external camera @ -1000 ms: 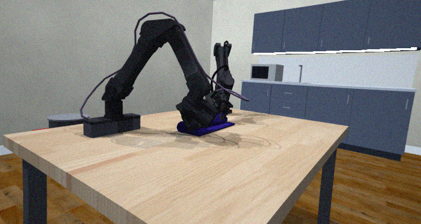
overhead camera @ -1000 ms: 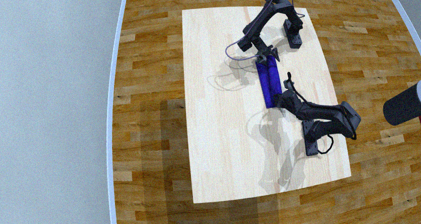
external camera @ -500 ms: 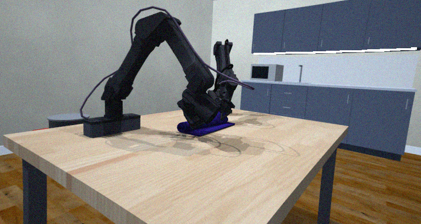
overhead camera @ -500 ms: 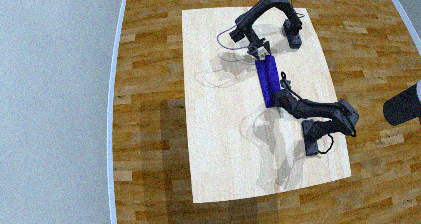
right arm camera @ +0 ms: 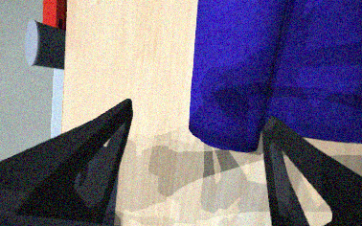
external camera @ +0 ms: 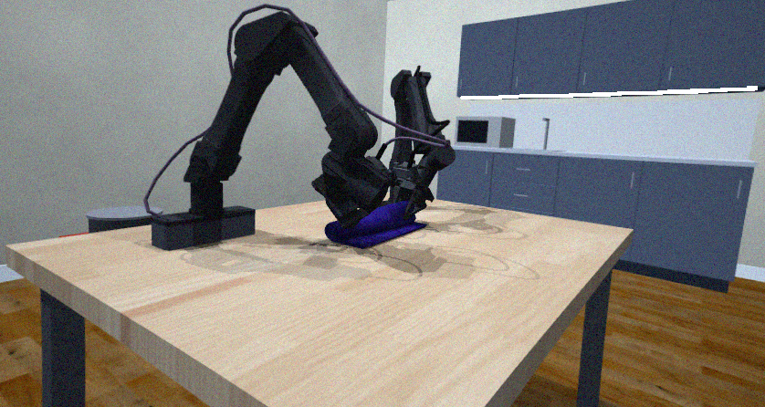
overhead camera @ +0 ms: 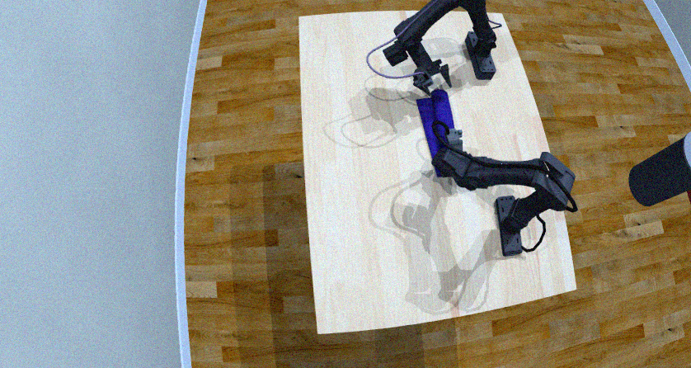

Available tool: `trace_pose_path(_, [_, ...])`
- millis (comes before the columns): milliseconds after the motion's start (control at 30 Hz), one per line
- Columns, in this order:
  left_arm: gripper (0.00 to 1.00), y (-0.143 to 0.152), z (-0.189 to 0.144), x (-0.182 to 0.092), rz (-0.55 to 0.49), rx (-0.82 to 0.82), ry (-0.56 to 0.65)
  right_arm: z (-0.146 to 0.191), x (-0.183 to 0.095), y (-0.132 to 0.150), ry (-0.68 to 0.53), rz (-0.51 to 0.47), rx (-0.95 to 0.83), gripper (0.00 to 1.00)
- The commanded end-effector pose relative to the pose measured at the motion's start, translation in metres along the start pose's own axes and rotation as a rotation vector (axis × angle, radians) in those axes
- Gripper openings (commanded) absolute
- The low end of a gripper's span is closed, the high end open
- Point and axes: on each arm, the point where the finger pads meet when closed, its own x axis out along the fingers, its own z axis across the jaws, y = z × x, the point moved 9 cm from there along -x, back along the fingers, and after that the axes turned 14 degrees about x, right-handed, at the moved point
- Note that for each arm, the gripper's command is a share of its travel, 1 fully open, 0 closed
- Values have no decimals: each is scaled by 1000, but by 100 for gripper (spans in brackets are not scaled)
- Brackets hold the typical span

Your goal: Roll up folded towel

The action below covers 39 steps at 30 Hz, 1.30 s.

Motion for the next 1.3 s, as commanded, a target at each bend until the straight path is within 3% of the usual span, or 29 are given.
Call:
trace_pose_path(0, [39,-1,3,0,-35,-95,172,22,-1,-8,184,-74,-152,90])
trace_pose_path(100, [39,0,5,0,-40,-115,196,27,2,-7,222,-84,-181,90])
trace_pose_path(600, [39,8,27,5,-99,-356,476,87,51,18,747,-222,-583,96])
trace_pose_path(933, [39,11,30,7,-109,-400,527,91,57,21,802,-237,-625,98])
trace_pose_path(1267, [39,18,30,16,-109,-400,527,92,40,18,799,-235,-628,98])
